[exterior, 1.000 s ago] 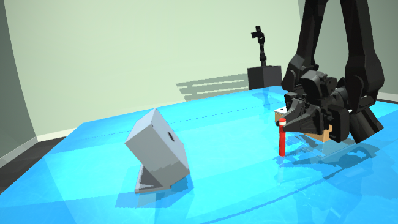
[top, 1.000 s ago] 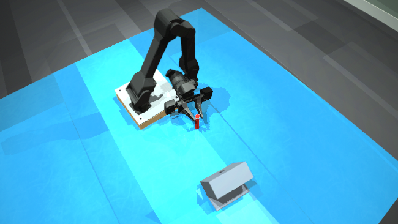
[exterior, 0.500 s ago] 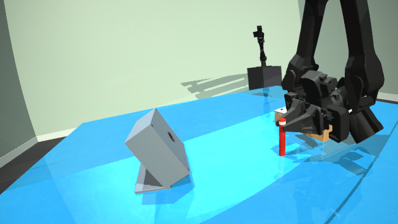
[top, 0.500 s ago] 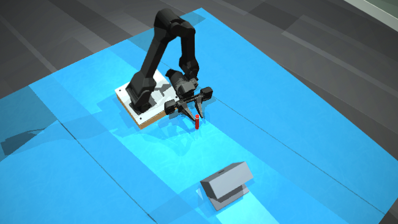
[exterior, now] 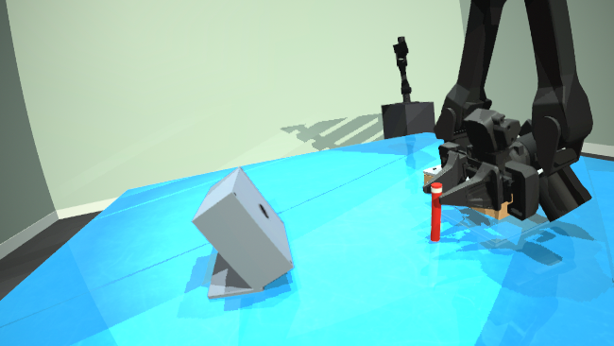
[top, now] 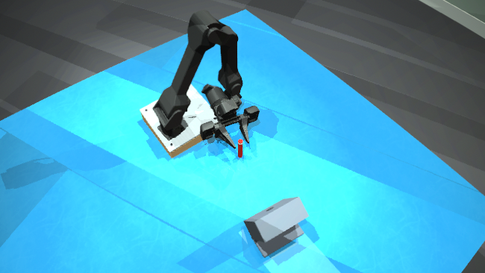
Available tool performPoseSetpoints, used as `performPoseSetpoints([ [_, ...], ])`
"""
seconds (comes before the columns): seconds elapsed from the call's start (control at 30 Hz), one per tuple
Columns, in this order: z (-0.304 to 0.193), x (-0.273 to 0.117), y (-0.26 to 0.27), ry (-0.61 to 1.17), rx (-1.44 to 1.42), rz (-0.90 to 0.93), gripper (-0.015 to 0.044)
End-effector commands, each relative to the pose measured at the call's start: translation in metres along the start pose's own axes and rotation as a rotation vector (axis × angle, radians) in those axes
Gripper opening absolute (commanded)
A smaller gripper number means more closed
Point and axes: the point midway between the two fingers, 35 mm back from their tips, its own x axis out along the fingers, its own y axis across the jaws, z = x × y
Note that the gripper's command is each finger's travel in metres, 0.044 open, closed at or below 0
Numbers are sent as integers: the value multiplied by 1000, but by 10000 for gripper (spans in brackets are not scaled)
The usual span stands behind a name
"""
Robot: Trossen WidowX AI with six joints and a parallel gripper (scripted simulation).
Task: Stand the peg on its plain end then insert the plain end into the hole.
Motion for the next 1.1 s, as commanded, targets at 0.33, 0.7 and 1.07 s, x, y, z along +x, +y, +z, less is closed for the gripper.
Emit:
performPoseSetpoints([
  [0.33,0,0,0,0,-1,0,440],
  [0.7,67,-15,18,24,-28,34,440],
  [1.07,160,-28,-4,52,-68,88,440],
])
